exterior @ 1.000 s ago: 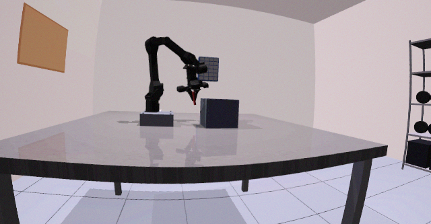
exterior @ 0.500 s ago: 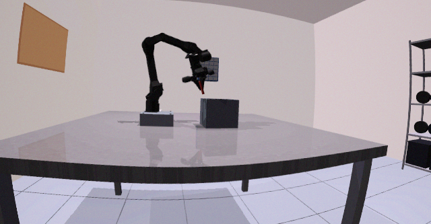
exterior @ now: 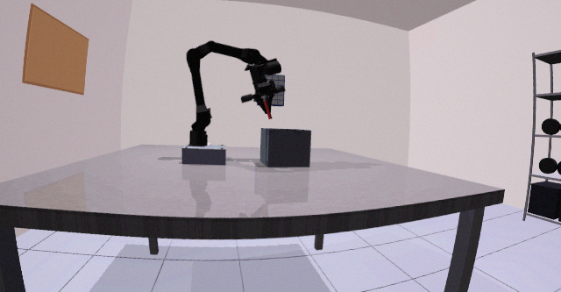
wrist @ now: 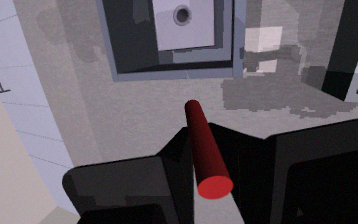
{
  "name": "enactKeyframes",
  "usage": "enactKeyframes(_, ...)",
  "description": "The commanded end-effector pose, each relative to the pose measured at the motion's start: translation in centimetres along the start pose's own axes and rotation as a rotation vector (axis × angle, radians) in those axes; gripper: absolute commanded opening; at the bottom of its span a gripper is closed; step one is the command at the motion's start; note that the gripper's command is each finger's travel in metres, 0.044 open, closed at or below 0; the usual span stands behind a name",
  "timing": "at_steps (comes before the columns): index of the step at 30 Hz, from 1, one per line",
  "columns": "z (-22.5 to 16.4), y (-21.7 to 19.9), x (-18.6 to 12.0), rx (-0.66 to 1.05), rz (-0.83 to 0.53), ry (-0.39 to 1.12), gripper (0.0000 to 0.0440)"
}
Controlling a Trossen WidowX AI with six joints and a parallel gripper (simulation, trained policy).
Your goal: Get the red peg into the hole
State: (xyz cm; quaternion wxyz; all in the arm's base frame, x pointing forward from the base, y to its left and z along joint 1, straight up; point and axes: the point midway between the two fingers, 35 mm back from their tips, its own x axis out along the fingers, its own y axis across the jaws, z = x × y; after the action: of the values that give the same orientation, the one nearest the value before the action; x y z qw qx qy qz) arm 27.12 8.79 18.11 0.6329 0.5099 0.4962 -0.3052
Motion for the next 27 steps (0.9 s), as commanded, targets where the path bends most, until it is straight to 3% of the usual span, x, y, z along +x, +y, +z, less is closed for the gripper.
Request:
enactKeyframes(1, 1.6, 0.0, 0.2, 0.009, -0.03, -0.024, 0.0)
enactKeyframes(27, 8.2, -0.1, 3.5, 0.045, -0.161, -0.03, 0.0)
